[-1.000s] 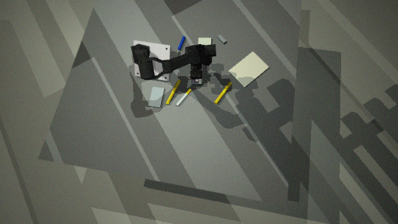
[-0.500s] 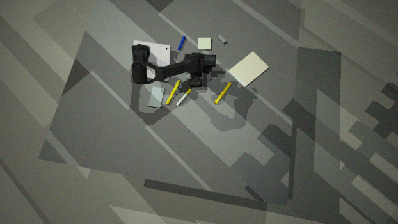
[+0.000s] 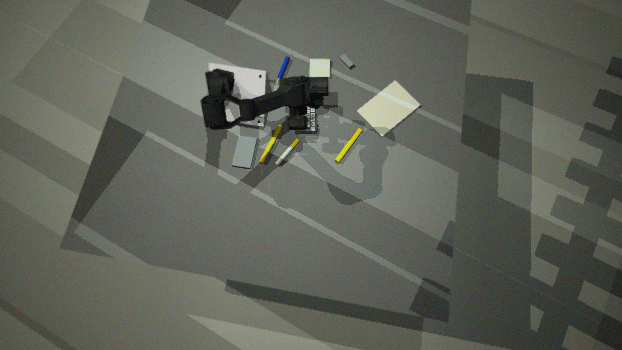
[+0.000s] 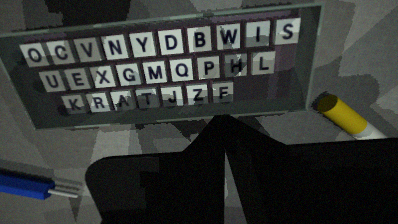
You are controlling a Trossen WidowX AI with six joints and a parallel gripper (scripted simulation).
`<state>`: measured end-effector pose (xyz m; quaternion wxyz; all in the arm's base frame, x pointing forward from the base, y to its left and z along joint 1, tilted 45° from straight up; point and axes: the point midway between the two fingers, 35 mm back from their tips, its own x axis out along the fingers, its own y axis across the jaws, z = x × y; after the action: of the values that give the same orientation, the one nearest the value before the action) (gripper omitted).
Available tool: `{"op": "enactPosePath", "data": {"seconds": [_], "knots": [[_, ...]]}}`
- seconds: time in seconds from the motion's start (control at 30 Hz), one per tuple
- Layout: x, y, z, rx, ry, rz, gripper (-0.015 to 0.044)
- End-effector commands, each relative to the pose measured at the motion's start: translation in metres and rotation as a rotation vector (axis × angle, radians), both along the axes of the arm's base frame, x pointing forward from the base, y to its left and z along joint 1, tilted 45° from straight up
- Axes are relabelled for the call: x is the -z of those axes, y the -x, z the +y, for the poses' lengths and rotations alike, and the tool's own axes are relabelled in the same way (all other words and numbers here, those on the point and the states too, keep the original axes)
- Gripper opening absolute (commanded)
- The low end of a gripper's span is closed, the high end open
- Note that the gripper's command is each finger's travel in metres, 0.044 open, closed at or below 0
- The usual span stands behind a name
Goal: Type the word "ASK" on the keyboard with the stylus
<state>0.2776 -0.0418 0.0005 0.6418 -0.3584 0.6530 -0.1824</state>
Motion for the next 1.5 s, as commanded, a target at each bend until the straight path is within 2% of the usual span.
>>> {"op": "enactPosePath", "data": {"seconds": [0.0,0.13,0.5,0.7,1.03,1.17,1.3,1.47], "knots": [[0.016,0.004,0.015,0.001,-0.008,0.001,0.0000],[0.050,0.018,0.049,0.002,-0.007,0.001,0.0000],[0.052,0.019,0.050,0.002,-0.006,0.001,0.0000],[0.011,0.023,0.091,0.002,-0.010,0.002,0.0000],[0.013,0.020,0.091,-0.003,-0.009,-0.001,0.0000],[0.013,0.020,0.091,-0.006,-0.008,-0.002,0.0105],[0.013,0.020,0.091,-0.006,-0.008,-0.002,0.0000],[0.013,0.020,0.091,-0.006,-0.008,-0.002,0.0000]]}}
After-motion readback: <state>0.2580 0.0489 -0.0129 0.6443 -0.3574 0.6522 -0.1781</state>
